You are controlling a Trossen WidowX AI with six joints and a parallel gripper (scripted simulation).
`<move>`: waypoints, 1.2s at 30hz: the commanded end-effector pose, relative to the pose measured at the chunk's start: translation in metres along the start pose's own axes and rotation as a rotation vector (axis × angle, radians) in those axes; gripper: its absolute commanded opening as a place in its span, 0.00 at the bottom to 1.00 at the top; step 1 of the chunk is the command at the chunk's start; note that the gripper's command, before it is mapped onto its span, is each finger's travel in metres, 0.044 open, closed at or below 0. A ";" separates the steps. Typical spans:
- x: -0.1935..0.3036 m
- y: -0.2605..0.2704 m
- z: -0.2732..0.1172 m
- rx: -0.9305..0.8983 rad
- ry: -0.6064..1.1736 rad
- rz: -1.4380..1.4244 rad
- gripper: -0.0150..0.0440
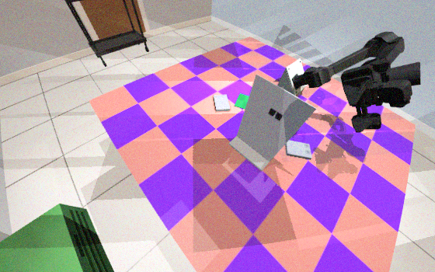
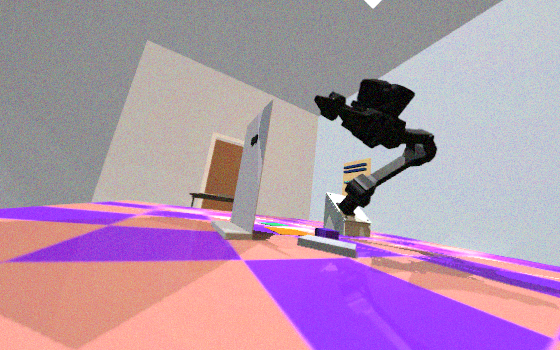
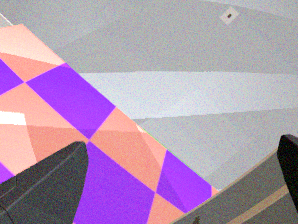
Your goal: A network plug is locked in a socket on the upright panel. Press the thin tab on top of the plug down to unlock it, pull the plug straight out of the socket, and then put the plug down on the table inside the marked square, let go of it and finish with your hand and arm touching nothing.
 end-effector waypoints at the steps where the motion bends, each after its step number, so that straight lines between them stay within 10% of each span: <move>1: 0.001 0.000 0.000 0.002 0.001 -0.004 0.89; 10: 0.040 -0.024 -0.010 0.077 0.043 -0.218 0.52; 36: 0.150 -0.079 -0.060 0.235 0.248 -0.806 0.52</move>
Point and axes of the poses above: the point midway between the two fingers, 35 mm back from their tips, its own z axis out along the fingers, its own y axis across the jaws, x = y × z, the point moved 2 cm from there along -z, back along the fingers, and after that the axes turned 5 degrees about z, right-handed, at the moved point
